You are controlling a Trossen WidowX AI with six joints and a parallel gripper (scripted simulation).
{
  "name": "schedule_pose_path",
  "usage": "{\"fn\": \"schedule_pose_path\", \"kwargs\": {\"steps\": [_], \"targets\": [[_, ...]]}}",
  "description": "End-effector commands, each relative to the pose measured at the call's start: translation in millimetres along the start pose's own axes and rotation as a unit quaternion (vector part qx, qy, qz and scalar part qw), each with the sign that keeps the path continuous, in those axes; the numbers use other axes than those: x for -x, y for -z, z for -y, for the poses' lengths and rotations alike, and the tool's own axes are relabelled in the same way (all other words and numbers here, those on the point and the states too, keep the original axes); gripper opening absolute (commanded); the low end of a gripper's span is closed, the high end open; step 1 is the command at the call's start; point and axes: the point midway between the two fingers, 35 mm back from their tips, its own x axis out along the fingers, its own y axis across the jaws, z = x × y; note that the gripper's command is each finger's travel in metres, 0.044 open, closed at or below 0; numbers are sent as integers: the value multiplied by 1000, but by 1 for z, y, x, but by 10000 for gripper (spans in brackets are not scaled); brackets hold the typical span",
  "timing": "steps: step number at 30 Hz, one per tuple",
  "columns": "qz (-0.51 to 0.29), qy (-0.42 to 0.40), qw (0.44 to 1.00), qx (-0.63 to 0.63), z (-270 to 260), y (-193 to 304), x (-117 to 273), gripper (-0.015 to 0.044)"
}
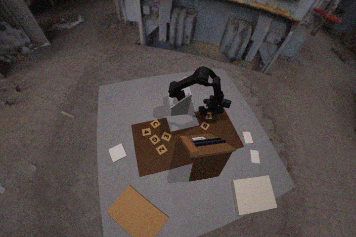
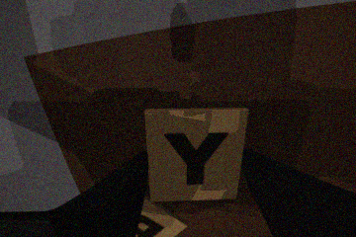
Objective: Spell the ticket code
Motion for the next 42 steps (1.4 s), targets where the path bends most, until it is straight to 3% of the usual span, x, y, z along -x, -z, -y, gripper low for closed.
{"fn": "schedule_pose_path", "kwargs": {"steps": [1,42], "targets": [[0,4,1000,-5,2,1,3,0],[0,4,1000,-5,3,2,8,0]]}}
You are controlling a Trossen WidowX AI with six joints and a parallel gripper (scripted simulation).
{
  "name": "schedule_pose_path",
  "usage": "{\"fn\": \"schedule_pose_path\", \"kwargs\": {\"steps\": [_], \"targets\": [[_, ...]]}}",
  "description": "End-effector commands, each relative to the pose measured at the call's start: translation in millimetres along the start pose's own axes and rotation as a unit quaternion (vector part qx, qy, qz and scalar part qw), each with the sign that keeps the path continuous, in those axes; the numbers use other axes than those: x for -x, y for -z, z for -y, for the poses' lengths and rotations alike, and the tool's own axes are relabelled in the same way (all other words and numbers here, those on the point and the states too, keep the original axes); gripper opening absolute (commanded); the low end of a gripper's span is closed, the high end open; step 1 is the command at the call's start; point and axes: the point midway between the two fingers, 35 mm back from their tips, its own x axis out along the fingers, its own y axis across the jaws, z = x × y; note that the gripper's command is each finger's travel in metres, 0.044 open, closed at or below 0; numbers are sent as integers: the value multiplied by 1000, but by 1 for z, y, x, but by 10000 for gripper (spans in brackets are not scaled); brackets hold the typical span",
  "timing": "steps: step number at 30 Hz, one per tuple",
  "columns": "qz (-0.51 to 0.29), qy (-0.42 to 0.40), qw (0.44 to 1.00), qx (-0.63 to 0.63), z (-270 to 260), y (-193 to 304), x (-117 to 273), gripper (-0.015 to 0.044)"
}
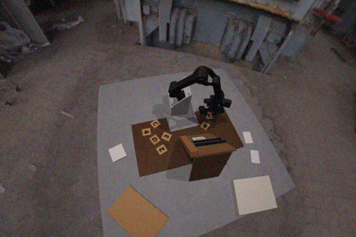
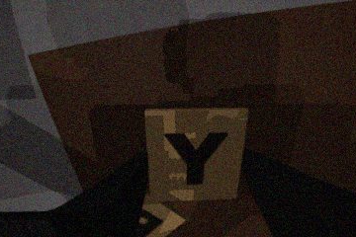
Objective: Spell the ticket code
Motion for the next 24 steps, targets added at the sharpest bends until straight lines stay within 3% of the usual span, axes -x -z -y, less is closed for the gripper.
{"fn": "schedule_pose_path", "kwargs": {"steps": [1,24], "targets": [[0,4,1000,-5,2,1,3,0],[0,4,1000,-5,3,2,6,0]]}}
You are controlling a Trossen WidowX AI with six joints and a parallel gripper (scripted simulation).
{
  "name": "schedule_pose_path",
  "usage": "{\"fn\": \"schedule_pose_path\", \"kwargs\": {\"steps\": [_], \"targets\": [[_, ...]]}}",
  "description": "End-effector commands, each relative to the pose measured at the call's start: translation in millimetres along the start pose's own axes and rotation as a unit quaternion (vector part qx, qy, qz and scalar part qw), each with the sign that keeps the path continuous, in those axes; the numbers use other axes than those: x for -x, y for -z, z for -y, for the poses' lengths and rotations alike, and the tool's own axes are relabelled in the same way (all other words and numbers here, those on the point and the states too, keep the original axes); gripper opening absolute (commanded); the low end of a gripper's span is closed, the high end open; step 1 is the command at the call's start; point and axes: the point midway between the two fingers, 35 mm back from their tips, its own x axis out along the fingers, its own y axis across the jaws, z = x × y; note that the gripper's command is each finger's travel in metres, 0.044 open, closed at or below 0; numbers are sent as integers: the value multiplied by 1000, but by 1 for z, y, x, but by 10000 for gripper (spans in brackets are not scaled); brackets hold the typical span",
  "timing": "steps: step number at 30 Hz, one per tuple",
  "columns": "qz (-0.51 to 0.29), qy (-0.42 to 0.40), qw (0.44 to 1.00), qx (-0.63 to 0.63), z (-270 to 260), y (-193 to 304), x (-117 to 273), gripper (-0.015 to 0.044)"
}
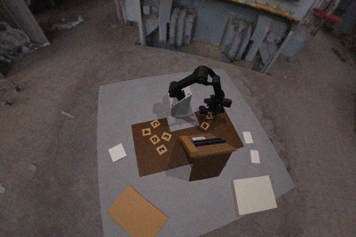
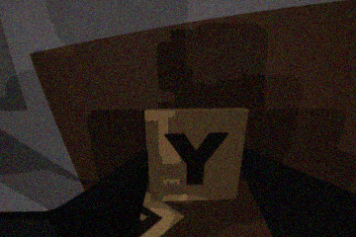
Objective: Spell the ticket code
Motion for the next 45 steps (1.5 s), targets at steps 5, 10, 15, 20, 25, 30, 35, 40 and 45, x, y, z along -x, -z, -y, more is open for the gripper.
{"fn": "schedule_pose_path", "kwargs": {"steps": [5,10,15,20,25,30,35,40,45], "targets": [[0,4,1000,-5,2,1,3,0],[0,4,1000,-5,2,1,4,0],[0,4,1000,-5,3,1,5,0],[0,4,1000,-5,3,2,5,0],[0,4,1000,-5,3,2,6,0],[0,4,1000,-5,3,2,6,0],[-16,13,999,-50,9,10,6,0],[-36,32,991,-121,20,22,9,0],[-55,55,978,-194,30,35,13,0]]}}
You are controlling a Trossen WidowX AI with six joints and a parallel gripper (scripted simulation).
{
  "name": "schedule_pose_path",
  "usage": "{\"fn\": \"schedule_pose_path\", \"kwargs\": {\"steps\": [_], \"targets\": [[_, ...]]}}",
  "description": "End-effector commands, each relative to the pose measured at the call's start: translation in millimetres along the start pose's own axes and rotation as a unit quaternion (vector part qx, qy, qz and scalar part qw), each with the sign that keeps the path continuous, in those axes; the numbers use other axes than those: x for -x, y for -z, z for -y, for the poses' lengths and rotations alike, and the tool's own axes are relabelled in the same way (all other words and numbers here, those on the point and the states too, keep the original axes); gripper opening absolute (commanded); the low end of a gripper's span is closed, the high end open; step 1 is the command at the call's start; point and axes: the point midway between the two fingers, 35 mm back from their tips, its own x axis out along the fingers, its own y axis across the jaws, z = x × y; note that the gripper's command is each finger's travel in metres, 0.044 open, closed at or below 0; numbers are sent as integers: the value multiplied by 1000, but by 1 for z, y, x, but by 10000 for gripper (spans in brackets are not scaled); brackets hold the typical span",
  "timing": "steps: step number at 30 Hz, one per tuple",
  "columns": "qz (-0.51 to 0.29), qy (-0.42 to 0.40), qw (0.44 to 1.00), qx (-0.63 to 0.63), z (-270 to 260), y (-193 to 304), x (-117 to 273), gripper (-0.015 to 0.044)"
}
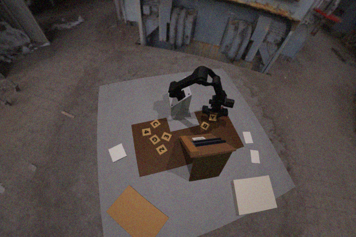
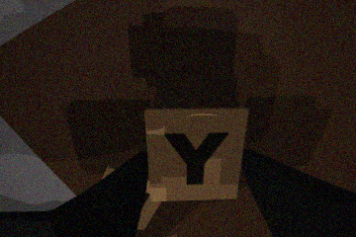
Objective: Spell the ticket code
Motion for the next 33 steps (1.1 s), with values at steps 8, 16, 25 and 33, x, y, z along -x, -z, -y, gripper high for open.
{"fn": "schedule_pose_path", "kwargs": {"steps": [8,16,25,33], "targets": [[-38,58,982,-178,33,25,8,0],[-55,98,949,-295,51,43,15,0],[-65,147,890,-426,71,65,25,0],[-67,188,822,-534,85,85,34,0]]}}
